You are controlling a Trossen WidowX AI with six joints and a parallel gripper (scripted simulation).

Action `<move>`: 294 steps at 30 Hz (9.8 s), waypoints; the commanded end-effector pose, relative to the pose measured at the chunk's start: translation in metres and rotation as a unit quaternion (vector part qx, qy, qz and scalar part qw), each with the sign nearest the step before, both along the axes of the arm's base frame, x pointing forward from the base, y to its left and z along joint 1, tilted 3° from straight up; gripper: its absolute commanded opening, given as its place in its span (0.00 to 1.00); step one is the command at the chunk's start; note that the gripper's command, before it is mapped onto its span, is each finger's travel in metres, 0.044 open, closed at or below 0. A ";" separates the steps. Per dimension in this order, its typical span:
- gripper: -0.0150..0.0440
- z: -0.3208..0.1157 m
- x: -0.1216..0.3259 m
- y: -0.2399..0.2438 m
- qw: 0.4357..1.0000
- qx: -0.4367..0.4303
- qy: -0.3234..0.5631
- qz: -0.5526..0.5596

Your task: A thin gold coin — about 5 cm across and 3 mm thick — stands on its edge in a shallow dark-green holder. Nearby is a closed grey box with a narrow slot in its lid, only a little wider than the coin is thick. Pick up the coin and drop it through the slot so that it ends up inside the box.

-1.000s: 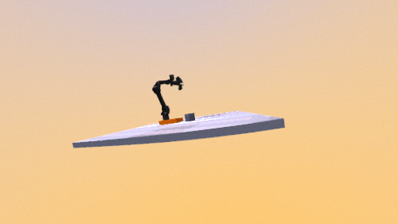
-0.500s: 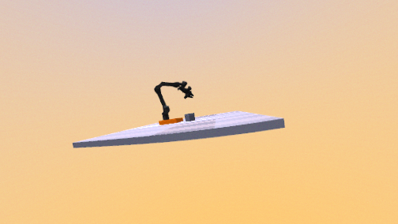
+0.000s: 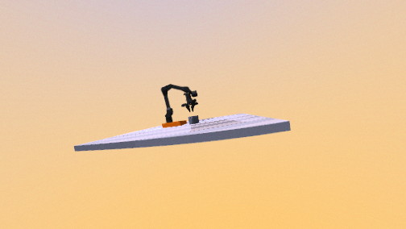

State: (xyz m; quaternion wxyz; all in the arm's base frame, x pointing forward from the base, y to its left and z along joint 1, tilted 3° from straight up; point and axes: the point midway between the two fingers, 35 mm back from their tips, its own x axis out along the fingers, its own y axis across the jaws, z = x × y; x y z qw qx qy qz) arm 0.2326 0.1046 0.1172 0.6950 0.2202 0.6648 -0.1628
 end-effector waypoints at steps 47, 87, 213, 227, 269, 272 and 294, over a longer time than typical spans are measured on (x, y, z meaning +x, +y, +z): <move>0.53 -0.105 -0.008 -0.008 0.999 -0.003 0.032 -0.004; 0.25 -0.066 -0.004 -0.009 0.999 -0.003 0.032 -0.004; 0.25 -0.019 0.056 -0.098 0.784 0.016 0.060 -0.618; 0.25 -0.020 0.058 -0.100 0.785 0.016 0.060 -0.617; 0.25 -0.037 0.057 -0.100 0.787 0.016 0.060 -0.614; 0.25 -0.038 0.057 -0.100 0.786 0.016 0.060 -0.615; 0.70 -0.026 0.058 -0.100 0.787 0.017 0.058 -0.614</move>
